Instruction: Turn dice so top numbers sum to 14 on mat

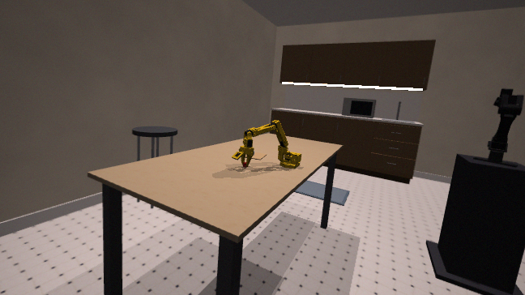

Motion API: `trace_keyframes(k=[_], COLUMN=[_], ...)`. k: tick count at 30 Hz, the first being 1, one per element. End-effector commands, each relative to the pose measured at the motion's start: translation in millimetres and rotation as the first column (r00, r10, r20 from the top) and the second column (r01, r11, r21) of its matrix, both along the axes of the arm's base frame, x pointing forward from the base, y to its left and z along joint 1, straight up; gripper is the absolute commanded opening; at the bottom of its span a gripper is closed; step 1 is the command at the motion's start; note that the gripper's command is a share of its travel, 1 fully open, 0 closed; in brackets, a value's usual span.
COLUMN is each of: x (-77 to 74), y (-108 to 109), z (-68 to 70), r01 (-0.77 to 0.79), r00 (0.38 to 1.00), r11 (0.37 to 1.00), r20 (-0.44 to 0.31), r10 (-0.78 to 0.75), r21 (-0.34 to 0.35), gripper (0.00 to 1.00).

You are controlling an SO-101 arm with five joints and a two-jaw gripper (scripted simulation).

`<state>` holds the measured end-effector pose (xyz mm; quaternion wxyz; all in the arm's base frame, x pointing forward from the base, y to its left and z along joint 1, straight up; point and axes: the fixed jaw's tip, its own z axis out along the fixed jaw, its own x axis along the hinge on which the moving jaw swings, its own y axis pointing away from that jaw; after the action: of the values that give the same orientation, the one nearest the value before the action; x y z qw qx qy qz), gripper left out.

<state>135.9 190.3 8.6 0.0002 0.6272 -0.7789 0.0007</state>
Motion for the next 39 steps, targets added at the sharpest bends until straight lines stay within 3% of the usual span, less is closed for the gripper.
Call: trace_keyframes(k=[1, 13, 23, 31, 39], x=[7.5, 8.0, 8.0, 8.0, 7.3], y=[5.0, 4.8, 4.8, 4.9, 5.6], z=[8.3, 8.3, 8.3, 8.8, 21.4], r01=[0.002, 0.002, 0.002, 0.002, 0.002], r00=[1.0, 1.0, 1.0, 1.0, 1.0], r11=[0.999, 0.999, 0.999, 0.999, 0.999], r20=[0.028, 0.028, 0.028, 0.028, 0.028], r10=[-0.003, -0.003, -0.003, -0.003, -0.003], r21=[0.038, 0.038, 0.038, 0.038, 0.038], gripper=[0.1, 0.09, 0.01, 0.0, 0.0])
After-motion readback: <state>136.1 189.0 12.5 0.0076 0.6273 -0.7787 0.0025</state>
